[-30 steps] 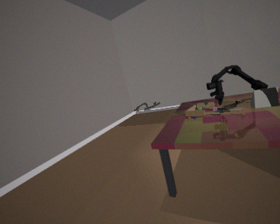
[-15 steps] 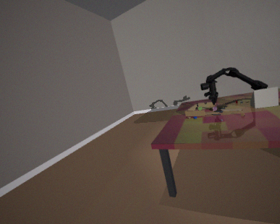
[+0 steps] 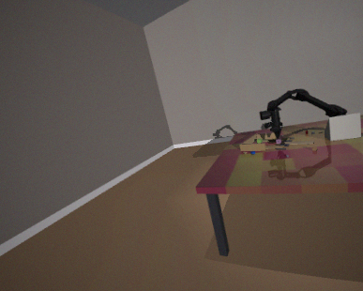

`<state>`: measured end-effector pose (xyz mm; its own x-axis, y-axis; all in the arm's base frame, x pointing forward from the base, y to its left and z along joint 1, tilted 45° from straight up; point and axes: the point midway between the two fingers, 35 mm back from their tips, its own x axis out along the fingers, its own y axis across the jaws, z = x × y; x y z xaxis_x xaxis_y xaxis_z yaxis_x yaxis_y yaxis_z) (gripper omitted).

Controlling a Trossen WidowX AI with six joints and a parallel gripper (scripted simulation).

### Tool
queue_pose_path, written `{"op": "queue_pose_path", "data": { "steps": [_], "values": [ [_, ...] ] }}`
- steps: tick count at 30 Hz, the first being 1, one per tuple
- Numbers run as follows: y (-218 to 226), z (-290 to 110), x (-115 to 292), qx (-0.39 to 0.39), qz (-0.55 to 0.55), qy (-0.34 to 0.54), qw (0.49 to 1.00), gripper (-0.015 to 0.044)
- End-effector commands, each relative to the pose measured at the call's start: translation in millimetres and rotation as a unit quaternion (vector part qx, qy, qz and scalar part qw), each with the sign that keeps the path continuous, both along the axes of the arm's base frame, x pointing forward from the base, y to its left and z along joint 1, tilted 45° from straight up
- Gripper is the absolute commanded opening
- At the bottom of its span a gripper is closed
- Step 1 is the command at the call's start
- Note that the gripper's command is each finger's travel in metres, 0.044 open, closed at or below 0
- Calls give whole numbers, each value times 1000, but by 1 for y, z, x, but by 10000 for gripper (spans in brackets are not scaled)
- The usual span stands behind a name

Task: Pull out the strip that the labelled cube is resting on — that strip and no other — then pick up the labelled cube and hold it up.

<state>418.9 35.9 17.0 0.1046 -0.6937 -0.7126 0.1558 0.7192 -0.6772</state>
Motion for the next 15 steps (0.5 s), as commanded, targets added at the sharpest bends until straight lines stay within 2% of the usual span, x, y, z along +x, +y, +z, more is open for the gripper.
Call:
{"op": "queue_pose_path", "data": {
  "steps": [1,15],
  "values": [
    [-5,-6,0,-3,2,4,1000,250],
    [-21,-22,2,-4,2,3,1000,250]
  ]
}}
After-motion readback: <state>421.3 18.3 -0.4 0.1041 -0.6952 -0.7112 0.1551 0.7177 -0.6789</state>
